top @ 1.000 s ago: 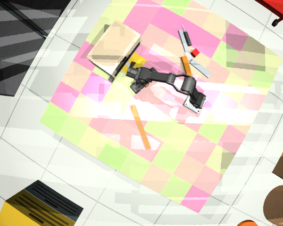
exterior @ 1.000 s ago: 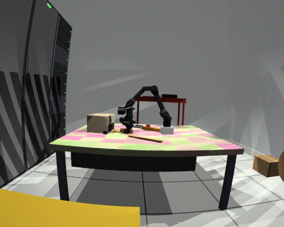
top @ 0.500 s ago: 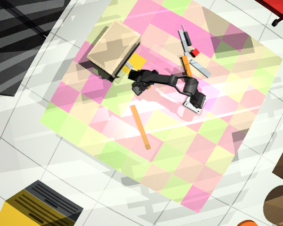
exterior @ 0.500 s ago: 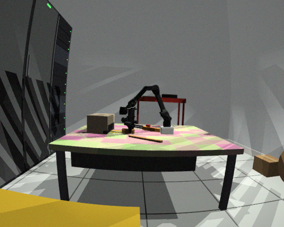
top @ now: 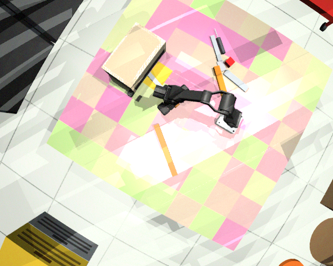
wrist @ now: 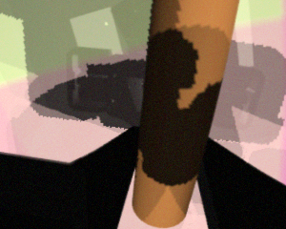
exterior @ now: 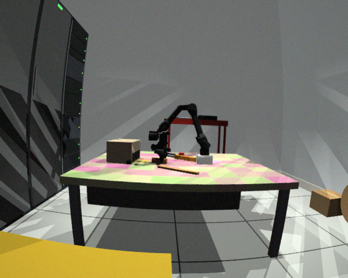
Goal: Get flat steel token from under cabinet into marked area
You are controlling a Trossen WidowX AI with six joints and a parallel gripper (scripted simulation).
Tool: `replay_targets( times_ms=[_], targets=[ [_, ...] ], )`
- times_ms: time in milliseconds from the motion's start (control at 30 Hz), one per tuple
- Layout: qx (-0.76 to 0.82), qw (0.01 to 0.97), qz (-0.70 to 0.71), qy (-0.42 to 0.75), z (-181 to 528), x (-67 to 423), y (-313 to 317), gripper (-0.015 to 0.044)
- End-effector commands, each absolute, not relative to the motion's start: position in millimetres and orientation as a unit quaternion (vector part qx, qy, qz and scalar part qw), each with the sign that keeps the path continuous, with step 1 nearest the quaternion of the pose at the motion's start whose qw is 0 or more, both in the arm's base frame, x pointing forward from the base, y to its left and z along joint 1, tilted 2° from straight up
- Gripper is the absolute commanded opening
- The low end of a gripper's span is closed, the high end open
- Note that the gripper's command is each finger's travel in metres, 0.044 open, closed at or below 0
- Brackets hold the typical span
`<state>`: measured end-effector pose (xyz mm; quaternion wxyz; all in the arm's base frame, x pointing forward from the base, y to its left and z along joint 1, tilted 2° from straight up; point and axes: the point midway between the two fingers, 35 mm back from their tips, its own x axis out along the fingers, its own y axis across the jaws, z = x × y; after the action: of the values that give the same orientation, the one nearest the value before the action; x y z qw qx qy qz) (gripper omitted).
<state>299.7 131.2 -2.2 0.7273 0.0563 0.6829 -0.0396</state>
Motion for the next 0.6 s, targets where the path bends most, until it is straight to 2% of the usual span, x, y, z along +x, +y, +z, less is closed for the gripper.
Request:
replay_targets(
  times_ms=[0,567],
  targets=[
    [0.056,0.727,-0.040,0.683,-3.5,292.5,132.5,0.0000],
    [0.056,0.726,-0.040,0.684,-5.2,270.7,136.1,0.0000]
  ],
)
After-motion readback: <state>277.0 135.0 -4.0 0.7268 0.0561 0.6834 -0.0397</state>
